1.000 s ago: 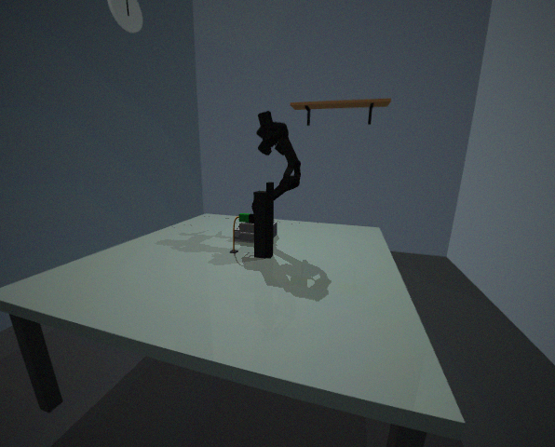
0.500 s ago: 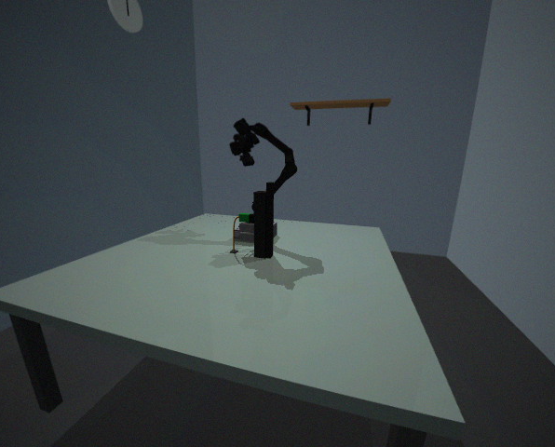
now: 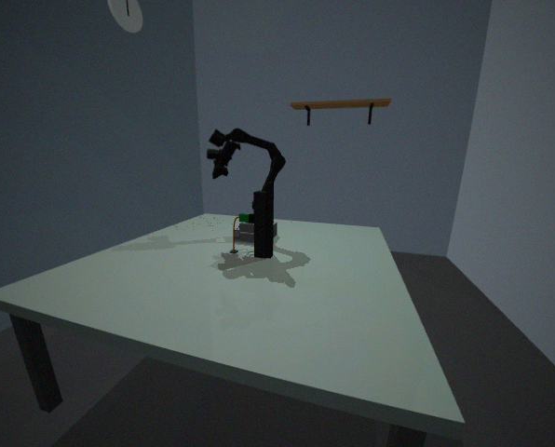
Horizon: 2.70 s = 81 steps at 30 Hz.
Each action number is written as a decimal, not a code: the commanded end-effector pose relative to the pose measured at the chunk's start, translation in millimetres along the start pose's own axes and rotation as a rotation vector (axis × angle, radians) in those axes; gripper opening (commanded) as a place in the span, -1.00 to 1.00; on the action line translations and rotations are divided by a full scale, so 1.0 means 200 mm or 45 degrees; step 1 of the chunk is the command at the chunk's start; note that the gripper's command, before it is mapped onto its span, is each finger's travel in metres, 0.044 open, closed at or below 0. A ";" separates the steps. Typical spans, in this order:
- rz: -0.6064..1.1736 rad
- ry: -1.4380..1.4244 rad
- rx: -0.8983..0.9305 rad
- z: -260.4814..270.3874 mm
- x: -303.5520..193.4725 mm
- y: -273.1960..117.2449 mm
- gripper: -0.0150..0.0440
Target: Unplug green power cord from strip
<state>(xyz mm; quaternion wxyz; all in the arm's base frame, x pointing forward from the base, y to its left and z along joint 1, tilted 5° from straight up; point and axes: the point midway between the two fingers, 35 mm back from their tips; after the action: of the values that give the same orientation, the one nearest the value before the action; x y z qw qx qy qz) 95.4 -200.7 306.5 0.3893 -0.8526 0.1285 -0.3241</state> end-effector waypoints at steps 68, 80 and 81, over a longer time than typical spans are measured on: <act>0.724 0.837 0.418 1.58 -0.33 -0.13 0.05; 0.718 0.838 0.422 1.58 -0.32 -0.13 -0.31; 0.718 0.838 0.422 1.58 -0.32 -0.13 -0.33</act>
<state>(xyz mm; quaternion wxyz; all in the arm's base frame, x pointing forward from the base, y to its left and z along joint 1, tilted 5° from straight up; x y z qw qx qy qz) 252.1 31.0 143.2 0.5310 -0.5629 0.4192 -0.4748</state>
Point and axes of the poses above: the point midway between the two fingers, 35 mm back from their tips, its own y axis out along the fingers, its own z axis across the jaws, x = y × z, and after that the axes turned 5 degrees about -y, right-handed
